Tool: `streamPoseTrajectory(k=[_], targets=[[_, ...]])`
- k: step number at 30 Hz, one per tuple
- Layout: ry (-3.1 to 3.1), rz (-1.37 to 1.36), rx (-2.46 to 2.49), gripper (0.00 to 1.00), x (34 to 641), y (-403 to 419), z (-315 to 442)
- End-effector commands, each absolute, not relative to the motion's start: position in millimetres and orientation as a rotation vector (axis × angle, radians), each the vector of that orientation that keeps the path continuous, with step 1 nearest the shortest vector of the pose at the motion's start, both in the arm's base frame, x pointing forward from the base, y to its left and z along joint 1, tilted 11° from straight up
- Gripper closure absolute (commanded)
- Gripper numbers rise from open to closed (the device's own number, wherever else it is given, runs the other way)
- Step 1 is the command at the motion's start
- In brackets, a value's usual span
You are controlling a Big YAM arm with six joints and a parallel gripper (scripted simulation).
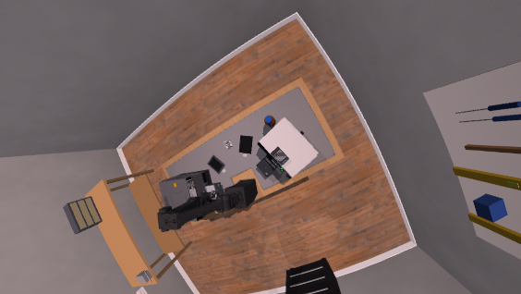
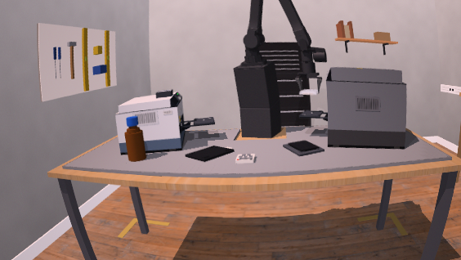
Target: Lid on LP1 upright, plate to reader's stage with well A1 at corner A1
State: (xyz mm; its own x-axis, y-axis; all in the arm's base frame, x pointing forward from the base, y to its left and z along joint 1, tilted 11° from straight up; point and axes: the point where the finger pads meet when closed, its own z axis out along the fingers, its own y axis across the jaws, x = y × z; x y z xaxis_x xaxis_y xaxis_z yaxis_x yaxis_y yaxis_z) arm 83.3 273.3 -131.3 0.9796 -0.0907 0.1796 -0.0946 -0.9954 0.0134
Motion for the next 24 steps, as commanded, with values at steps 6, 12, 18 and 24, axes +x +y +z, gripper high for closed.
streamPoseTrajectory(k=[6, 12, 18, 24], targets=[[-0.104, 0.280, 3.118, 0.14, 77.4, 282.6, -132.7], [-0.172, 0.283, 3.124, 0.14, 84.6, 285.1, -133.5], [-0.187, 0.284, 3.124, 0.14, 87.8, 284.5, -134.6], [-0.162, 0.283, 3.123, 0.14, 87.9, 283.7, -138.8]])
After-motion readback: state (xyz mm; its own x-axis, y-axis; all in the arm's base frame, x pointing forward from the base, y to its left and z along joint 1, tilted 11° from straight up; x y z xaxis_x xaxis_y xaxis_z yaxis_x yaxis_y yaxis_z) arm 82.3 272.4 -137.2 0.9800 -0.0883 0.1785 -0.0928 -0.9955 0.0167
